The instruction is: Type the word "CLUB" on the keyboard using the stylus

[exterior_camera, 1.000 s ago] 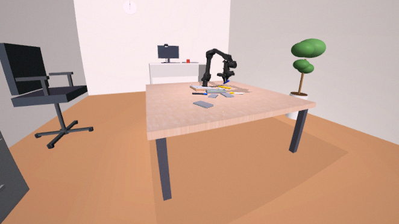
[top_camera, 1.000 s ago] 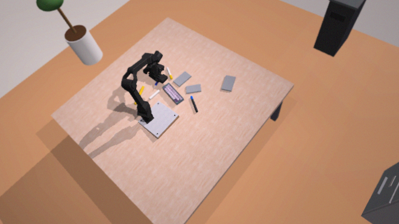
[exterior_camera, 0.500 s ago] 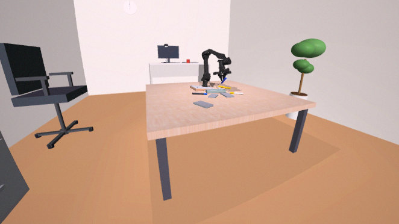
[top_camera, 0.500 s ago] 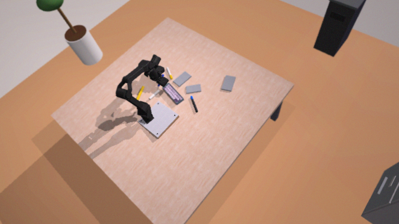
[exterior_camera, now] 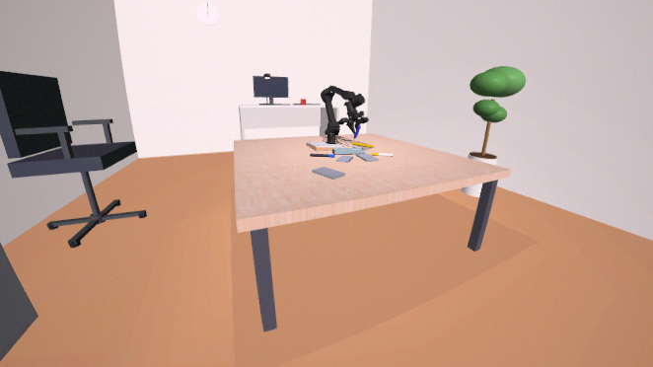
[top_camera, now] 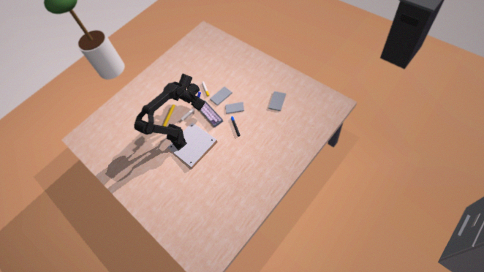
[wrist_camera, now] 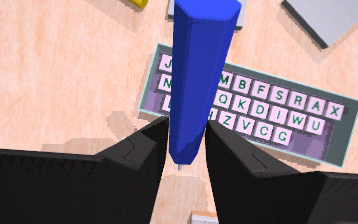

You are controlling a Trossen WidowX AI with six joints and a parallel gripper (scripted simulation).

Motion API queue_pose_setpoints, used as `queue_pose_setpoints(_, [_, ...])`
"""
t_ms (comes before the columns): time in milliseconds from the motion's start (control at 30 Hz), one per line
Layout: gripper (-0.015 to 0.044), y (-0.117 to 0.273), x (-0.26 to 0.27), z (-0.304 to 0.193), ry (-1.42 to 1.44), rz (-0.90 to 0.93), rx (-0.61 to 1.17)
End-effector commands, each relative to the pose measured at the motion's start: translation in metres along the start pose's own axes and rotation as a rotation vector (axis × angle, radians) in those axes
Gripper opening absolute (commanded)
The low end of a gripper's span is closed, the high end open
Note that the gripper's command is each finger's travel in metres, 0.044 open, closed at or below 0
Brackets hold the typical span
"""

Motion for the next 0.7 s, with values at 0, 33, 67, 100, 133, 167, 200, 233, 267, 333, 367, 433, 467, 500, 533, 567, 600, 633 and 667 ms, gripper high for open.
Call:
queue_pose_setpoints(0, [0.0,0.002,-0.007,-0.005,-0.008,-0.025,-0.063])
queue_pose_setpoints(33, [0.0,0.002,-0.009,-0.006,-0.011,-0.03,-0.079])
queue_pose_setpoints(67, [0.0,0.003,-0.011,-0.007,-0.015,-0.036,-0.094])
queue_pose_setpoints(100, [0.0,0.003,-0.012,-0.008,-0.018,-0.042,-0.109])
queue_pose_setpoints(133, [0.0,0.003,-0.014,-0.01,-0.021,-0.048,-0.125])
queue_pose_setpoints(167, [0.0,0.004,-0.015,-0.011,-0.025,-0.053,-0.14])
queue_pose_setpoints(200, [0.0,0.004,-0.017,-0.012,-0.028,-0.059,-0.155])
queue_pose_setpoints(233, [0.0,0.004,-0.018,-0.013,-0.032,-0.065,-0.171])
queue_pose_setpoints(267, [0.0,0.004,-0.02,-0.014,-0.035,-0.071,-0.186])
queue_pose_setpoints(333, [0.0,0.005,-0.023,-0.017,-0.041,-0.083,-0.216])
queue_pose_setpoints(367, [0.0,0.005,-0.024,-0.018,-0.045,-0.089,-0.232])
queue_pose_setpoints(433, [0.0,0.005,-0.027,-0.02,-0.051,-0.102,-0.262])
queue_pose_setpoints(467, [0.0,0.005,-0.029,-0.022,-0.055,-0.108,-0.277])
queue_pose_setpoints(500, [0.0,0.005,-0.03,-0.023,-0.058,-0.115,-0.292])
queue_pose_setpoints(533, [0.0,0.005,-0.032,-0.024,-0.062,-0.121,-0.307])
queue_pose_setpoints(567, [0.0,0.005,-0.033,-0.025,-0.066,-0.128,-0.322])
queue_pose_setpoints(600, [0.0,0.005,-0.035,-0.026,-0.069,-0.135,-0.338])
queue_pose_setpoints(633, [0.0,0.005,-0.036,-0.028,-0.073,-0.142,-0.353])
queue_pose_setpoints(667, [0.0,0.005,-0.038,-0.029,-0.077,-0.149,-0.368])
Point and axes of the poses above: the point midway between the two fingers, 35 mm back from their tips, its own y axis back along the fingers, its own x axis across the jaws, z = x × y, the point moved 3 cm from there along y, back along the fingers, and after that the axes turned 9 degrees about y, right-handed, at the moved point
